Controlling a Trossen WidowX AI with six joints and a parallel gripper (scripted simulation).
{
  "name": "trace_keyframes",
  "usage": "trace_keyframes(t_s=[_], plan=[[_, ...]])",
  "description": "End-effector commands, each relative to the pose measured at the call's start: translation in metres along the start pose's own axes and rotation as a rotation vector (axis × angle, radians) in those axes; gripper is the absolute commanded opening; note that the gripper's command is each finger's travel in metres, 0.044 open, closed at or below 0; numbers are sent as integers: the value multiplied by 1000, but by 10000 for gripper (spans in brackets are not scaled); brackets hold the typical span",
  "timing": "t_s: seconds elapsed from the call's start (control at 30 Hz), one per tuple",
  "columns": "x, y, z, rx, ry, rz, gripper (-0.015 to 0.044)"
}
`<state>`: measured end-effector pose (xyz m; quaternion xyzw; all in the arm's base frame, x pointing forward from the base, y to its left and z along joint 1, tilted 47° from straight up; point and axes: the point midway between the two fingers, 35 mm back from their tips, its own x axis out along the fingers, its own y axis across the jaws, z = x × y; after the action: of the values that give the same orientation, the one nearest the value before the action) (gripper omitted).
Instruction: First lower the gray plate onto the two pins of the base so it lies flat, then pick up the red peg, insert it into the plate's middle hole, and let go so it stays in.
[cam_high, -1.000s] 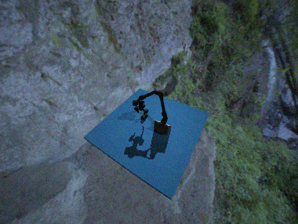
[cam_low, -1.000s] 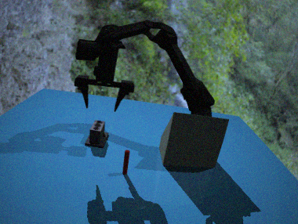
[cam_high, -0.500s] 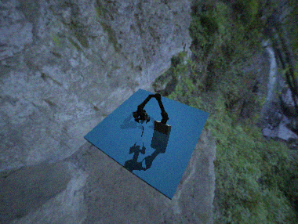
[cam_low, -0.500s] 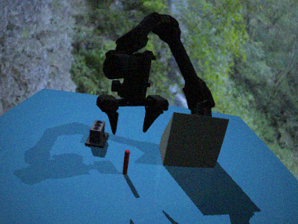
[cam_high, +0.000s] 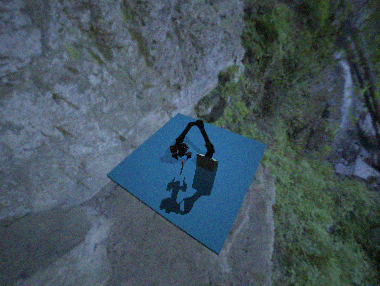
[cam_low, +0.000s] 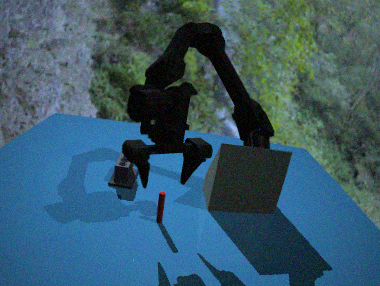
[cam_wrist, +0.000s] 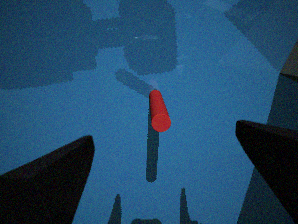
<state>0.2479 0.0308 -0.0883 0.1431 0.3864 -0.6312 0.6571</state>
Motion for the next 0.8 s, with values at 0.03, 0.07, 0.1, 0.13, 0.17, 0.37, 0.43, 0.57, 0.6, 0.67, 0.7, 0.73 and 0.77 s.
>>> trace_keyframes(t_s=[0.03, 0.07, 0.1, 0.13, 0.17, 0.37, 0.43, 0.57, 0.6, 0.67, 0.7, 0.73, 0.77], plan=[[8, 0, -1, -8, -4, -1, 440], [10, 0, -1, -8, -4, -1, 440], [12, 1, -1, -8, -4, -1, 440], [13, 1, -1, -8, -4, -1, 440], [15, 1, -1, -9, -4, -1, 440], [24, 1, 0, -9, -4, -1, 440], [28, 1, 0, -9, -4, -1, 440], [34, 1, 0, -9, -5, -1, 440], [36, 1, 0, -9, -5, -1, 440], [39, 1, 0, -8, -5, -1, 440], [40, 1, 0, -8, -5, -1, 440], [42, 1, 0, -8, -5, -1, 440], [44, 1, 0, -8, -5, -1, 440]])
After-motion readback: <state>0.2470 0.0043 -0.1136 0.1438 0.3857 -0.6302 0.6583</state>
